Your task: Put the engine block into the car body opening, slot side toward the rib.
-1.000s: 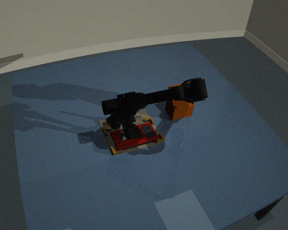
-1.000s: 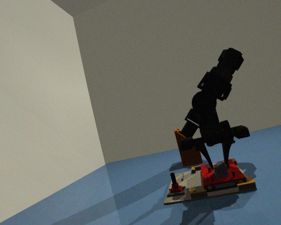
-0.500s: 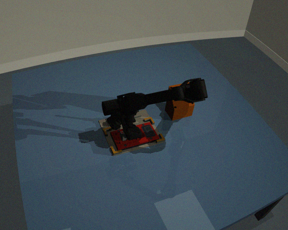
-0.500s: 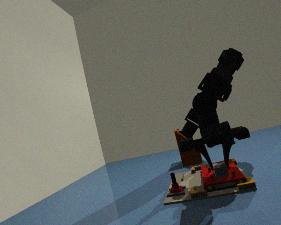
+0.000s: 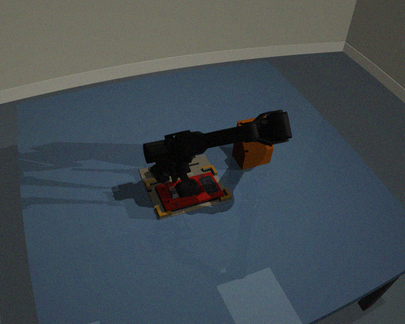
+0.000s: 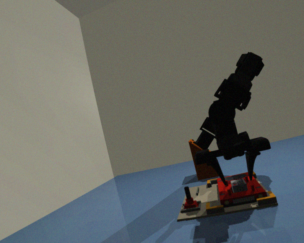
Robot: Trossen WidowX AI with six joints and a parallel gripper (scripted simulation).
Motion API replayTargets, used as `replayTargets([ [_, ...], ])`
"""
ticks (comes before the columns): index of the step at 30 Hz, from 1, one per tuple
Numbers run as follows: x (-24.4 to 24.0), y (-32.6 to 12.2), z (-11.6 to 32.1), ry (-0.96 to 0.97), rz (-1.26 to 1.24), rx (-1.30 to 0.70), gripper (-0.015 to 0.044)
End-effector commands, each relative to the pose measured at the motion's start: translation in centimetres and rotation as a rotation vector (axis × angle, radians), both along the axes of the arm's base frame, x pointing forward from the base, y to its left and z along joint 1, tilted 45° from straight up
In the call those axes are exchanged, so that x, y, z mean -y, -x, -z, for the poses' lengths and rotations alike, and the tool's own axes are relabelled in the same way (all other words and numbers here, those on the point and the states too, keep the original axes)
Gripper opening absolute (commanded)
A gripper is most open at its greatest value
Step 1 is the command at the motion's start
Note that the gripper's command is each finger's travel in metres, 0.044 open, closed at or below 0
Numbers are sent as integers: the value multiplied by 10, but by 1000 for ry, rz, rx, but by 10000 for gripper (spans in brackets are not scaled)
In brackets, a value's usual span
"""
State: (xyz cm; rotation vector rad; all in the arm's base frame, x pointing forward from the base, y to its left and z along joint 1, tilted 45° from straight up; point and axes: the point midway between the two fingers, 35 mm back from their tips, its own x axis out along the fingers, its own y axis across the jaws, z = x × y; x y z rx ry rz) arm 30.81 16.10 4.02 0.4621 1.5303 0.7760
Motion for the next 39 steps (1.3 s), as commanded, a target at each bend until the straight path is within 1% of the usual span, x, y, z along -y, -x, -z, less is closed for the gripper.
replayTargets([
  [1,0,0,0,1,0,1,395],
  [3,0,0,0,1,0,1,440],
  [12,0,0,0,1,0,1,440],
  [15,10,-2,-10,-3,4,-2,440],
  [20,10,-2,-10,-3,4,-2,440],
  [36,10,-2,-10,-3,4,-2,20],
  [37,10,-2,-10,-3,4,-2,0],
  [39,10,-2,-10,-3,4,-2,0],
])
